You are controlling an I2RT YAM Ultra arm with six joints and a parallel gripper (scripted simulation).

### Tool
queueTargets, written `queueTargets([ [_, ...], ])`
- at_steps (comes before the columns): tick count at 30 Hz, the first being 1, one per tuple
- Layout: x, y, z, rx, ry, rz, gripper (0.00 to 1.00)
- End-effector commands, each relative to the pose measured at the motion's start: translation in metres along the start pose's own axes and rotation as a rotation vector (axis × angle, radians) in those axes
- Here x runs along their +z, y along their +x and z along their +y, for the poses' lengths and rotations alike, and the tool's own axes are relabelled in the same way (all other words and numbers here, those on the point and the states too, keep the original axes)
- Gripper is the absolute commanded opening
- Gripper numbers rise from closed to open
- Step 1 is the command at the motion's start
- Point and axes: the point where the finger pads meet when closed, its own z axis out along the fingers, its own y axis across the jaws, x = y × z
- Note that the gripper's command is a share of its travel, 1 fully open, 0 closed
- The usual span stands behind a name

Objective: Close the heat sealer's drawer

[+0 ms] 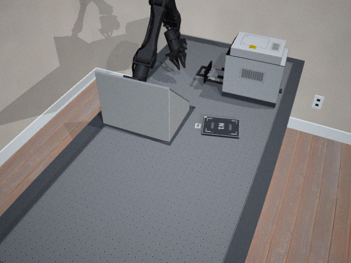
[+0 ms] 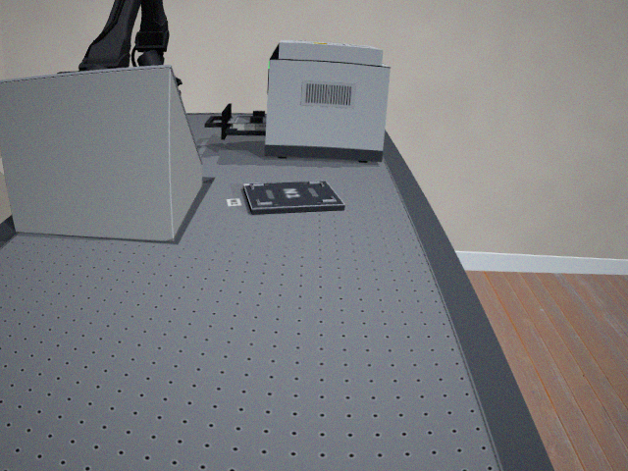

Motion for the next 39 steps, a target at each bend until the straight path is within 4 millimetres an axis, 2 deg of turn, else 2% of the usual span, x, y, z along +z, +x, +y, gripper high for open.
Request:
queueTargets([
  [1,-0.003,-0.01,-0.012,0.05,0.084,-0.086,0.3],
  [7,-0.017,-0.019,-0.027,0.083,0.215,-0.213,0.3],
  [9,-0.017,-0.019,-0.027,0.077,0.215,-0.212,0.3],
  [10,-0.008,-0.017,-0.028,0.071,0.229,-0.186,0.3],
  [11,-0.019,-0.021,-0.03,0.075,0.24,-0.234,0.3],
  [15,-0.029,-0.027,-0.041,0.098,0.335,-0.324,0.3],
  [18,-0.03,-0.027,-0.042,0.102,0.348,-0.337,0.3],
  [19,-0.027,-0.026,-0.049,0.115,0.36,-0.327,0.3],
  [39,-0.025,-0.026,-0.045,0.109,0.357,-0.325,0.3],
])
